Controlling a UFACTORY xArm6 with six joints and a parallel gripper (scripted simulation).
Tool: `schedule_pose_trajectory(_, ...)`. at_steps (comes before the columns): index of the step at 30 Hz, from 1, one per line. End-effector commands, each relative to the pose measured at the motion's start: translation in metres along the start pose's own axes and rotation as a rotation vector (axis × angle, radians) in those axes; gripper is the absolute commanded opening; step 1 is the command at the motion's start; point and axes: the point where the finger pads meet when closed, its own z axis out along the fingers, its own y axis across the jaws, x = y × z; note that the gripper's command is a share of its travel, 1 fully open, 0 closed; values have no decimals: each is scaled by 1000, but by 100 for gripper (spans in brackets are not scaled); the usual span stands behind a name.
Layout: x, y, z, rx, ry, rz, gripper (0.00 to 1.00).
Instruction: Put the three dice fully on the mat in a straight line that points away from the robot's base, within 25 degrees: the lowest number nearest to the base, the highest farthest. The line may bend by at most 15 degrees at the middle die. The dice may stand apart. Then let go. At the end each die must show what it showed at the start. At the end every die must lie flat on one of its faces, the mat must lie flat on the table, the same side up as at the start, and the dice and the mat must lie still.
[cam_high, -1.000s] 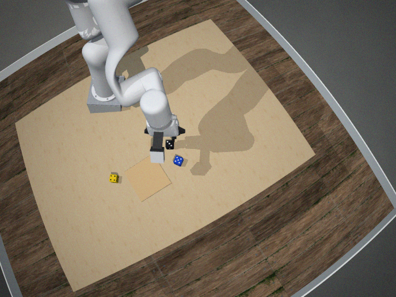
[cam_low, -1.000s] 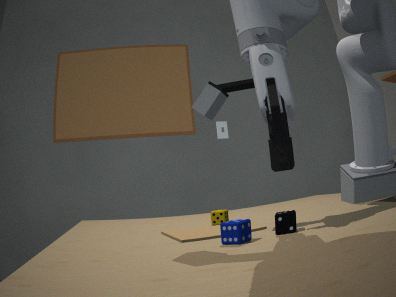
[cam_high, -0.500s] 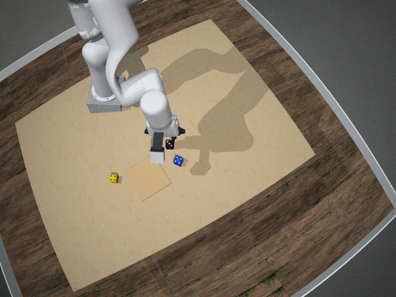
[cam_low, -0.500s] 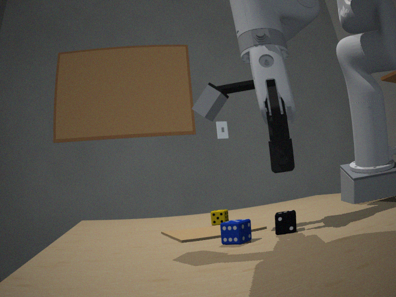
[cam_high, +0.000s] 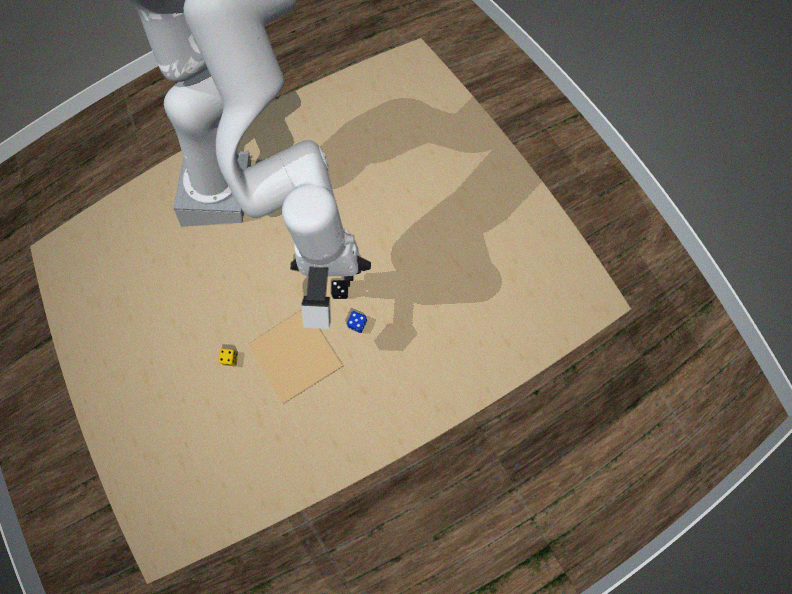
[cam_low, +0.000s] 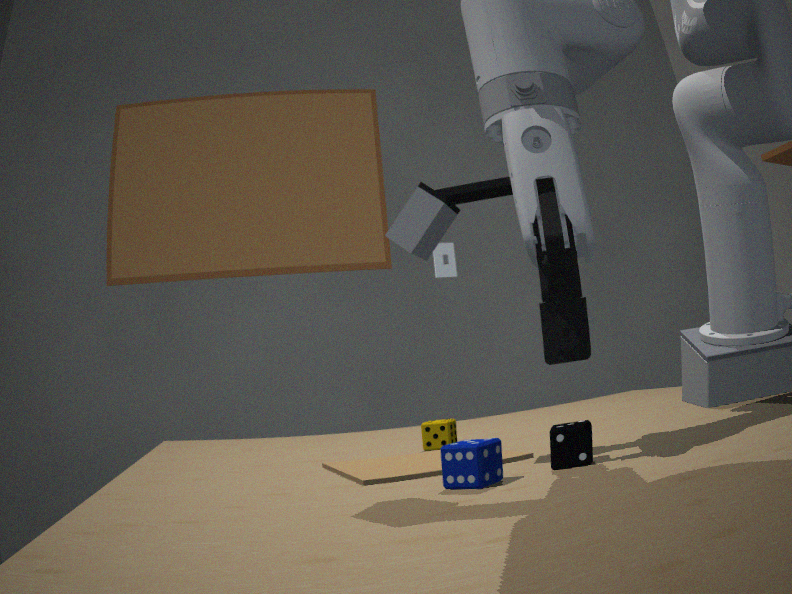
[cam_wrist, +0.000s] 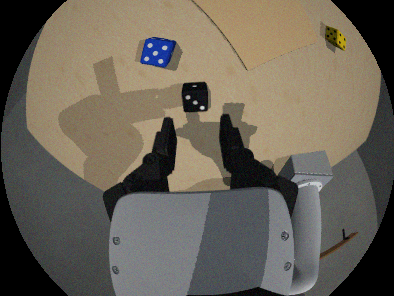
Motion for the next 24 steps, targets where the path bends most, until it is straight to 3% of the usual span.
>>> schedule_pose_trajectory(1, 1, -1, 8, 3, 2, 0, 47)
schedule_pose_trajectory(24, 1, -1, 33, 3, 2, 0, 47)
